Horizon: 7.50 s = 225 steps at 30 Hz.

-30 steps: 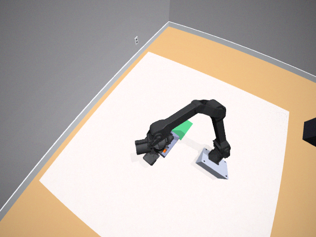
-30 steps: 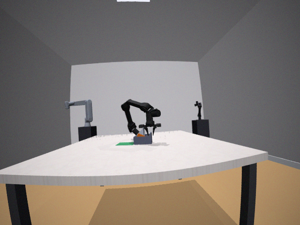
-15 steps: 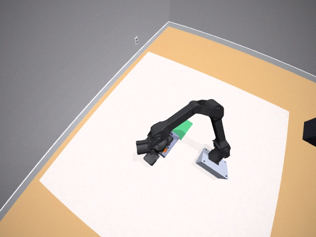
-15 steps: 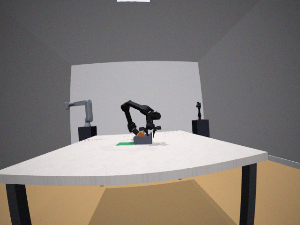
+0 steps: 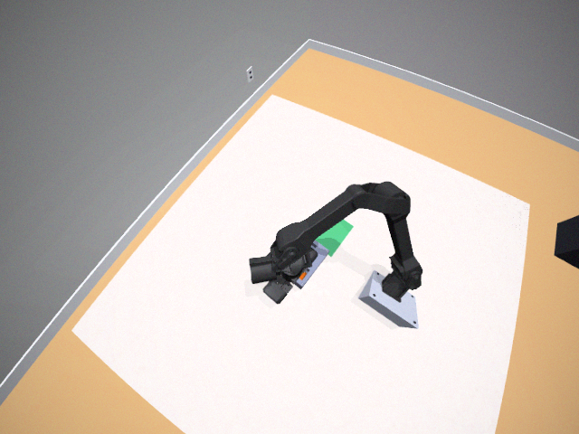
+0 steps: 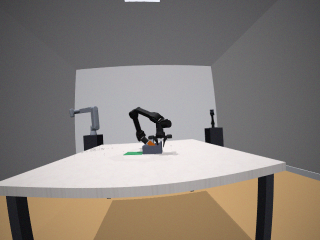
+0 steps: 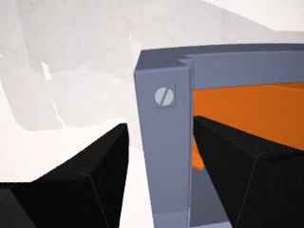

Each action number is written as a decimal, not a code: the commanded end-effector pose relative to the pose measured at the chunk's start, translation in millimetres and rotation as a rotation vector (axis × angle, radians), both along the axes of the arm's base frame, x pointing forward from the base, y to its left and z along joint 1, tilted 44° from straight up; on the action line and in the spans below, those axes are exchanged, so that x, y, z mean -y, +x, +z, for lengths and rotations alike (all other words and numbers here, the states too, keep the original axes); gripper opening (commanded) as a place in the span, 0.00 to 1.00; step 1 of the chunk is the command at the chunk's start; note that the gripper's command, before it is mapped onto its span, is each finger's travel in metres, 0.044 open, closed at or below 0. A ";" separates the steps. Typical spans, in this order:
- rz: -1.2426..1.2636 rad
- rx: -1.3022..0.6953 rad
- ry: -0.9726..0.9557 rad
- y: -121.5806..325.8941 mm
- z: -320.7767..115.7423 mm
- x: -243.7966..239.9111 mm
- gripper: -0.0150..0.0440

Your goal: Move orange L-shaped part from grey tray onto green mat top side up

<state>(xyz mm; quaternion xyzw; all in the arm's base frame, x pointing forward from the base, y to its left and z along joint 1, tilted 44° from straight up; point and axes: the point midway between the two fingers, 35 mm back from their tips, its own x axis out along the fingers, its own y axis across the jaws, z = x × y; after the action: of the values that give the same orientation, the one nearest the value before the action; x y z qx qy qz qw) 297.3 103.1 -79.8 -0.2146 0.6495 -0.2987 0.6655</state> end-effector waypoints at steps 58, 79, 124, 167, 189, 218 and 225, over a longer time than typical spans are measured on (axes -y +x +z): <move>0.308 -0.268 0.012 5.6 92.6 -60.8 0.73; 1.152 -1.078 0.036 4.9 130.6 -15.2 0.73; 1.150 -1.069 0.035 3.6 75.4 35.8 0.68; 1.152 -1.076 0.035 4.1 97.6 15.6 0.25; 1.152 -1.078 0.036 5.0 122.9 -8.2 0.25; 1.152 -1.080 0.036 -1.2 159.7 2.8 0.25; 1.151 -1.082 0.035 -7.6 183.2 28.4 0.25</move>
<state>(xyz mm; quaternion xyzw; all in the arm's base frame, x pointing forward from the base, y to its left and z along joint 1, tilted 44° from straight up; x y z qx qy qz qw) 292.8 84.6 95.9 -0.6209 0.6736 0.2475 0.3153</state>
